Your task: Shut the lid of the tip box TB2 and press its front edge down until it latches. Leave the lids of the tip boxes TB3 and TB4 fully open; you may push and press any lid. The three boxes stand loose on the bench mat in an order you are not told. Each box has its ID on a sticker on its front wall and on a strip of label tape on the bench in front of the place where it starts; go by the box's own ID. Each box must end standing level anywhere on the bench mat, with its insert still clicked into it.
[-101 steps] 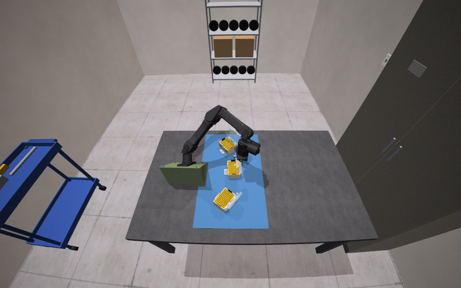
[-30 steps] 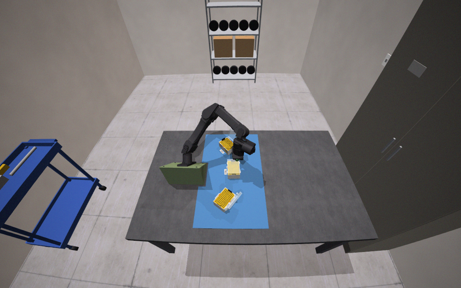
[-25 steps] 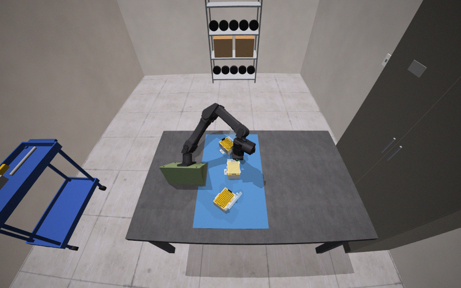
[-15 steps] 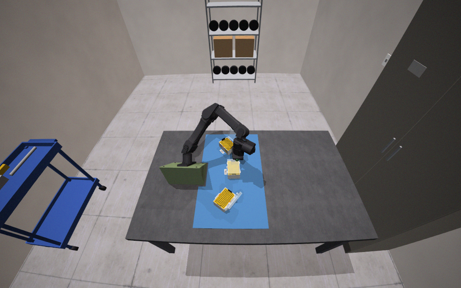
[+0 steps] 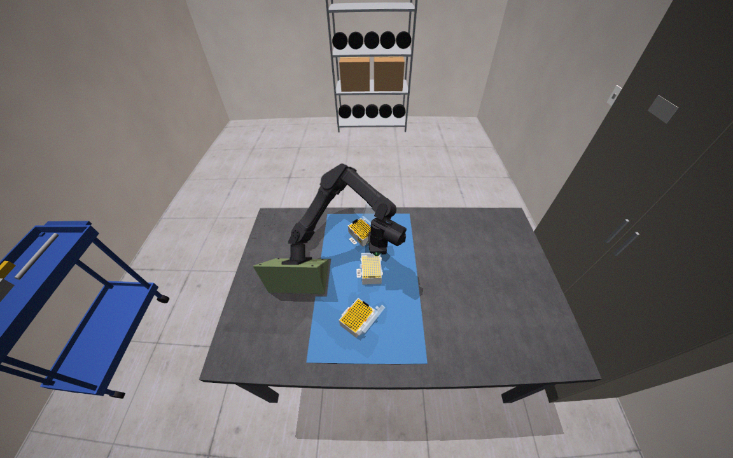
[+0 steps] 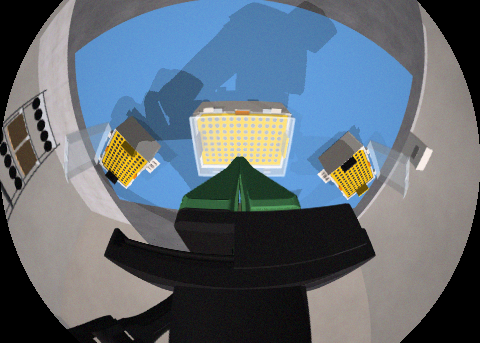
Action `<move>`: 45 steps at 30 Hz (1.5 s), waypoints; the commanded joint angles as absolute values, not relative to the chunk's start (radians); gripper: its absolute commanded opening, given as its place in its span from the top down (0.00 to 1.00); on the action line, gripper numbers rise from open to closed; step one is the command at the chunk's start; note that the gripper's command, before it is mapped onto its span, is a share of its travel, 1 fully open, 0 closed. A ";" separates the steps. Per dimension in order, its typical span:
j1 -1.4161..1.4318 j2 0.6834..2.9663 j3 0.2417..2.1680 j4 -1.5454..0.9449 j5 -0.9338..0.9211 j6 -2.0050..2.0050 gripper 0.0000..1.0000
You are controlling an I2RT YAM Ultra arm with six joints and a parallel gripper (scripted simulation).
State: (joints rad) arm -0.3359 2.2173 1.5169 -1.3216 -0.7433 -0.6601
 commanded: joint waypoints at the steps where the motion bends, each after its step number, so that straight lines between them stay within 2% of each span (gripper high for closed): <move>1: -0.369 2.210 1.546 -1.344 -0.742 -0.672 1.00; 26: -0.447 2.242 1.719 -1.545 -0.706 -0.764 1.00; 45: -0.447 2.242 1.719 -1.545 -0.706 -0.764 1.00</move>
State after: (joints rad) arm -0.4236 2.2456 1.7115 -1.5448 -0.7055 -0.7635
